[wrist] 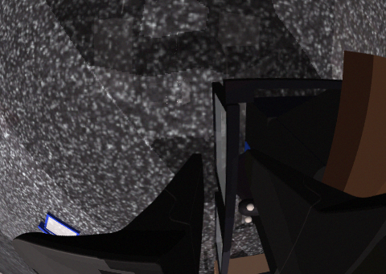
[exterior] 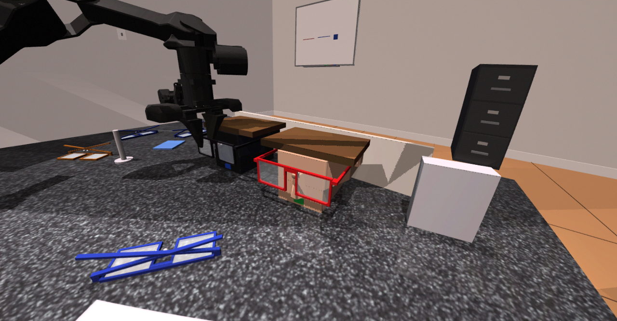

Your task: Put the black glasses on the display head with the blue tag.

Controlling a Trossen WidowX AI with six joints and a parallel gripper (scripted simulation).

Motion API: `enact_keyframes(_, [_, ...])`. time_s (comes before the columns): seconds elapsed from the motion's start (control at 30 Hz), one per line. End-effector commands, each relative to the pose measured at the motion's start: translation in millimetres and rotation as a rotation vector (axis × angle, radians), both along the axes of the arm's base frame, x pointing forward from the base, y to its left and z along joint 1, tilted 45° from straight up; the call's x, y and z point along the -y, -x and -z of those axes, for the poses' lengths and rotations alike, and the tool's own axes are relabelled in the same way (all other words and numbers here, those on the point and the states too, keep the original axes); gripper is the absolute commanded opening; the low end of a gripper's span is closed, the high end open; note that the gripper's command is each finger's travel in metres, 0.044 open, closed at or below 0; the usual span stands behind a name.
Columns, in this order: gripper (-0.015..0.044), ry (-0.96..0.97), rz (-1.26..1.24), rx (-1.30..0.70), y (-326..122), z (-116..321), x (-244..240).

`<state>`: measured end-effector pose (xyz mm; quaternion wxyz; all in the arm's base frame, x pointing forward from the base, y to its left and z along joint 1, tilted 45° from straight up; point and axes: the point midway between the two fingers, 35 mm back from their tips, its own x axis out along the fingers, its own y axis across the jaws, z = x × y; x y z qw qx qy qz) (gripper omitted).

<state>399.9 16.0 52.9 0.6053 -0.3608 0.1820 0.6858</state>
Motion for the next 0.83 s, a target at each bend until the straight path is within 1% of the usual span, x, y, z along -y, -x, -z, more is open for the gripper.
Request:
enact_keyframes(0.0, [0.0108, 0.003, -0.002, -0.001, -0.6, -8.9, 9.9])
enact_keyframes(0.07, [0.0108, 0.004, -0.004, -0.004, -0.3, -18.2, 19.4])
enact_keyframes(0.23, [0.0108, 0.004, -0.004, -0.005, 1.2, -19.7, 21.5])
enact_keyframes(0.47, [0.0108, 0.005, -0.004, -0.007, 33.9, -18.2, 33.7])
enact_keyframes(0.57, [0.0108, 0.005, -0.004, -0.007, 35.3, -18.1, 34.1])
enact_keyframes(0.7, [0.0108, 0.006, -0.004, -0.008, 52.1, -21.0, 44.1])
enact_keyframes(0.8, [0.0108, 0.006, -0.004, -0.008, 54.3, -21.4, 45.3])
